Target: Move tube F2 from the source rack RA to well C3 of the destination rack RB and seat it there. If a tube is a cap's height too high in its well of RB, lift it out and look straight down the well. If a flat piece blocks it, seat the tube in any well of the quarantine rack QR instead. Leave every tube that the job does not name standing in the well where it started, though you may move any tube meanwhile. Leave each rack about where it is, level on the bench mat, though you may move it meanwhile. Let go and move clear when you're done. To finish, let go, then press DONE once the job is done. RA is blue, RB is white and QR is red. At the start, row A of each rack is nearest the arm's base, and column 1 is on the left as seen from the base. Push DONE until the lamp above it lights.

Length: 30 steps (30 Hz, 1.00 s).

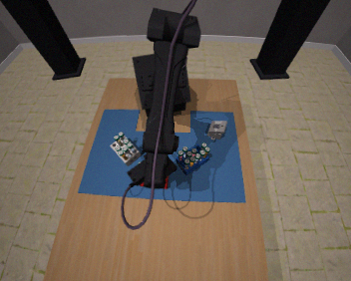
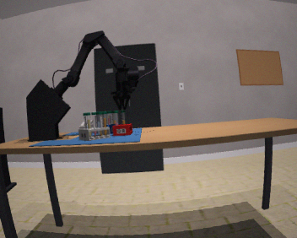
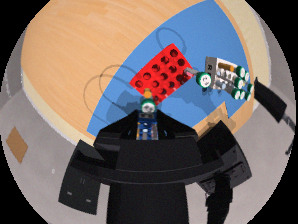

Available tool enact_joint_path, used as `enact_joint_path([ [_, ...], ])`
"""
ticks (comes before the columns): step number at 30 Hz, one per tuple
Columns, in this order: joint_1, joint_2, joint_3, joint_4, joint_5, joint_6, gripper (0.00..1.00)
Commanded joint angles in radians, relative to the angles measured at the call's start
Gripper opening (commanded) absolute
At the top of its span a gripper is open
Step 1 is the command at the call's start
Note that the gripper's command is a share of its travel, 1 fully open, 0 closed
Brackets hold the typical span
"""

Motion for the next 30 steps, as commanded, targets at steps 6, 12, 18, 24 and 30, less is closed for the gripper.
enact_joint_path([
  [6, 0.007, 0.000, -0.008, 0.030, 0.017, 0.008, 0.30],
  [12, 0.007, 0.023, -0.013, 0.040, 0.019, 0.010, 0.30],
  [18, 0.016, 0.028, -0.031, 0.048, 0.021, 0.012, 0.30],
  [24, 0.011, 0.003, -0.012, 0.056, 0.021, 0.012, 0.30],
  [30, 0.019, 0.041, -0.034, 0.064, 0.023, 0.014, 0.30],
])
